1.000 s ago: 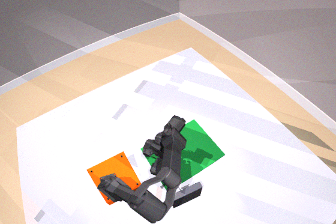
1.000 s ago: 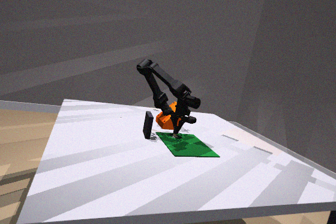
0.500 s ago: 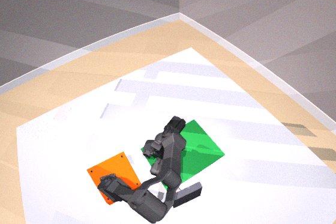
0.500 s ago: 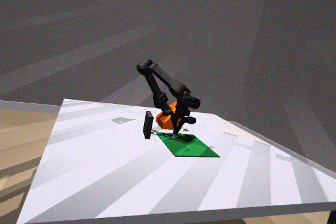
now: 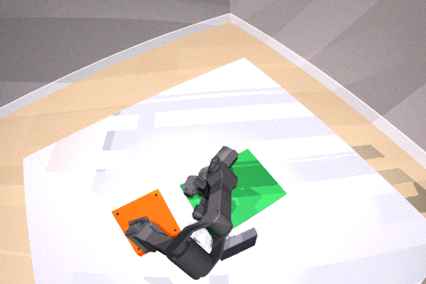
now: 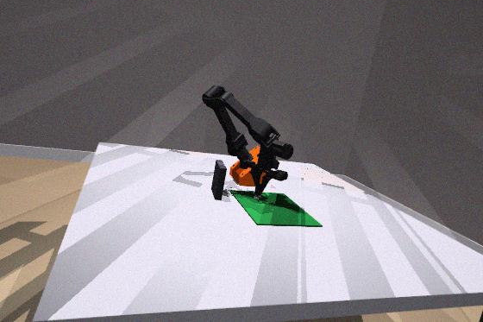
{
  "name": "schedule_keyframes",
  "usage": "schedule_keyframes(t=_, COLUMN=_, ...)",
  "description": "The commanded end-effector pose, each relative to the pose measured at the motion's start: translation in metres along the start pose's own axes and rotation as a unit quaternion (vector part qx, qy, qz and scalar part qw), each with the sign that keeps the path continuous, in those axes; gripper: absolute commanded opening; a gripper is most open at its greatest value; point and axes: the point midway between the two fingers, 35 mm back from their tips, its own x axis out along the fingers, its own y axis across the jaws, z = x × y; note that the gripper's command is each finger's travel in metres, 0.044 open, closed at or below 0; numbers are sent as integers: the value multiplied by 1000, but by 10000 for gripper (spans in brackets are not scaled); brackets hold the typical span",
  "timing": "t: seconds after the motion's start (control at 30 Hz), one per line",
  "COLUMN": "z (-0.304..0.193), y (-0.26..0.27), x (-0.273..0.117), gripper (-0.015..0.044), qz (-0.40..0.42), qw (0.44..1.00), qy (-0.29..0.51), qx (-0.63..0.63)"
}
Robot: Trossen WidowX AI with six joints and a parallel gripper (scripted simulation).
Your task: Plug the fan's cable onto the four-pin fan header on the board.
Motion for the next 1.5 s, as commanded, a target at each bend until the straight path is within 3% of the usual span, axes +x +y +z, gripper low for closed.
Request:
schedule_keyframes(t=0.0, z=0, y=1, x=3, gripper=0, qz=2, qw=1000, qy=3, qx=-3)
schedule_keyframes(t=0.37, z=0, y=1, x=10, gripper=0, qz=2, qw=1000, qy=3, qx=-3)
schedule_keyframes(t=0.7, z=0, y=0, x=6, gripper=260, qz=0, qw=1000, qy=1, qx=-1)
schedule_keyframes(t=0.83, z=0, y=-1, x=-2, gripper=260, qz=0, qw=1000, qy=1, qx=-2)
schedule_keyframes(t=0.97, z=1, y=-1, x=-46, gripper=260, qz=1, qw=1000, qy=1, qx=-3)
schedule_keyframes(t=1.2, z=2, y=-2, x=-49, gripper=260, qz=1, qw=1000, qy=1, qx=-3)
schedule_keyframes(t=1.47, z=78, y=-67, x=-51, gripper=260, qz=-2, qw=1000, qy=-2, qx=-3)
